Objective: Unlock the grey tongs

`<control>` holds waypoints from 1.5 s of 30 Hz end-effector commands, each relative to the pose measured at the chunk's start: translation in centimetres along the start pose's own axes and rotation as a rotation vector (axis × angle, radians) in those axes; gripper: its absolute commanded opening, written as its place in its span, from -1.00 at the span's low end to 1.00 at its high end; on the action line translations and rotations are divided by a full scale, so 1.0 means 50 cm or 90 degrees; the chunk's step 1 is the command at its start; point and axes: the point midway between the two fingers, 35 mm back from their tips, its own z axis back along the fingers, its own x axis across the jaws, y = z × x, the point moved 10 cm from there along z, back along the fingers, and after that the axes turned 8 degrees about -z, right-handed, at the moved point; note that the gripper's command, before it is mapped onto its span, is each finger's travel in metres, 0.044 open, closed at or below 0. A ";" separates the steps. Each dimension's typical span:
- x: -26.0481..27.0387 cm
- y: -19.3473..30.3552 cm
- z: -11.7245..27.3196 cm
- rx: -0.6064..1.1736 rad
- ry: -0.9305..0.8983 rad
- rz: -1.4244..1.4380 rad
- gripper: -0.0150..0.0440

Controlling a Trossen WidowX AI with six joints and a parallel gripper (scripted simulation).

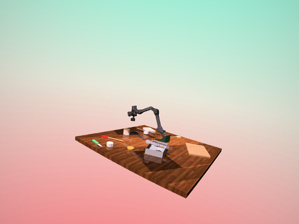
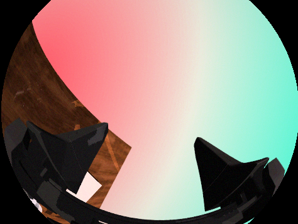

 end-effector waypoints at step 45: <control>0.486 -0.152 0.946 -0.667 -0.732 0.596 1.00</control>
